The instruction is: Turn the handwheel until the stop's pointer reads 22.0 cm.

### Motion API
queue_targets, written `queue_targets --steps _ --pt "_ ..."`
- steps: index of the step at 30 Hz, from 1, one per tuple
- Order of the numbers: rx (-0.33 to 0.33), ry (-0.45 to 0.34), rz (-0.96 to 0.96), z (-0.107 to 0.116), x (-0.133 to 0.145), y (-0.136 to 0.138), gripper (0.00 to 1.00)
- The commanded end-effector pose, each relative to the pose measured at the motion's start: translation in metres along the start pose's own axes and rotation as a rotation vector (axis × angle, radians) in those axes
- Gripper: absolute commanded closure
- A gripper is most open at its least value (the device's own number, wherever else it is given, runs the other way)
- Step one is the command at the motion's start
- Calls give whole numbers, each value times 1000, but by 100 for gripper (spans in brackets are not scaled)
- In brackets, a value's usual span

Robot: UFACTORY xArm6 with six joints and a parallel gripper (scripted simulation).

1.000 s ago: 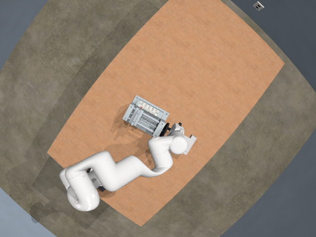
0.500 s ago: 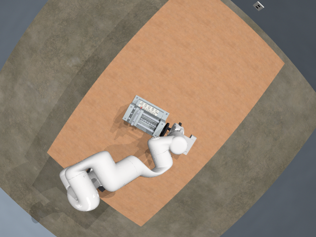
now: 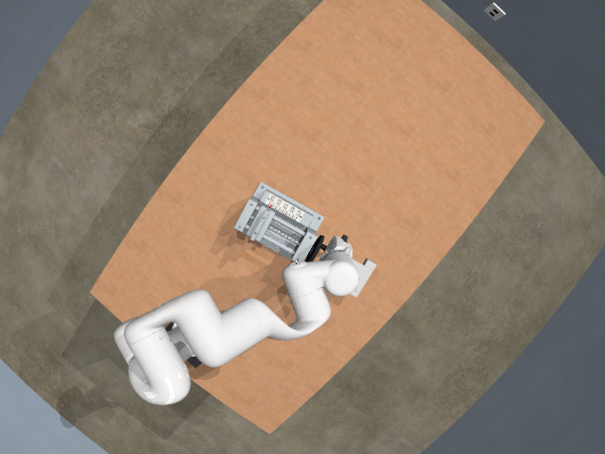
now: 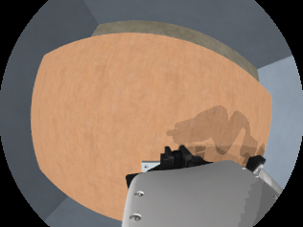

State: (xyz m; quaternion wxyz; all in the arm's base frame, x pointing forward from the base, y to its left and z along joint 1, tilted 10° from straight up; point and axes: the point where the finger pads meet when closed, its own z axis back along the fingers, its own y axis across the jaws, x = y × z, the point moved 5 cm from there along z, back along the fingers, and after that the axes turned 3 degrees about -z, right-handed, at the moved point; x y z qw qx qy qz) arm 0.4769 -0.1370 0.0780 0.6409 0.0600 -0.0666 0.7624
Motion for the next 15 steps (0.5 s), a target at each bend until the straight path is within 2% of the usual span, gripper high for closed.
queue_targets --steps 1,15 --pt "-3 2 0 2 -1 -1 94" --pt "-3 2 0 3 -1 0 94"
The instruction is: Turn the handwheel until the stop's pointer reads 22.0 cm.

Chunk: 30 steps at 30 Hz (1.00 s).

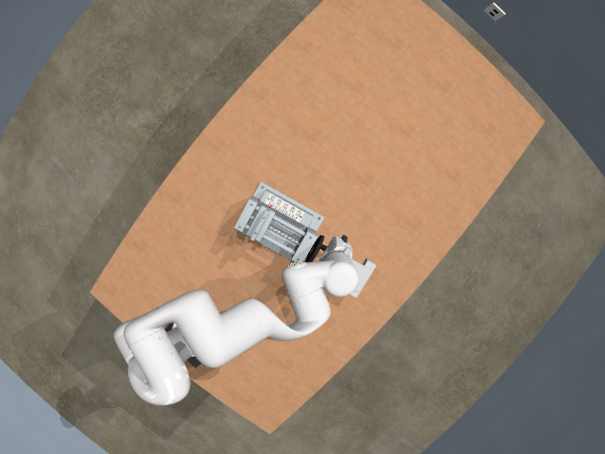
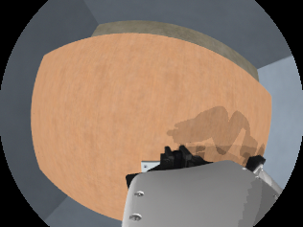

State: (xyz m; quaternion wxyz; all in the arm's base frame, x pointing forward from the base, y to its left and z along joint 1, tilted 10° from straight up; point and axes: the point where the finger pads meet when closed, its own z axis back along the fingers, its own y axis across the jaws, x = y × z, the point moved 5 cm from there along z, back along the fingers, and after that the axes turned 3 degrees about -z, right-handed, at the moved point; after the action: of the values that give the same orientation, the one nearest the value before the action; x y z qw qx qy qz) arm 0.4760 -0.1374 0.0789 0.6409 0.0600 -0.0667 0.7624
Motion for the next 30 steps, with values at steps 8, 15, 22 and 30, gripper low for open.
queue_targets --steps 8,15,22,30 --pt "-3 2 0 3 -1 0 94" --pt "-3 2 0 3 -1 1 94" --pt "-3 2 0 5 -1 2 94" --pt "-3 2 0 6 -1 4 94"
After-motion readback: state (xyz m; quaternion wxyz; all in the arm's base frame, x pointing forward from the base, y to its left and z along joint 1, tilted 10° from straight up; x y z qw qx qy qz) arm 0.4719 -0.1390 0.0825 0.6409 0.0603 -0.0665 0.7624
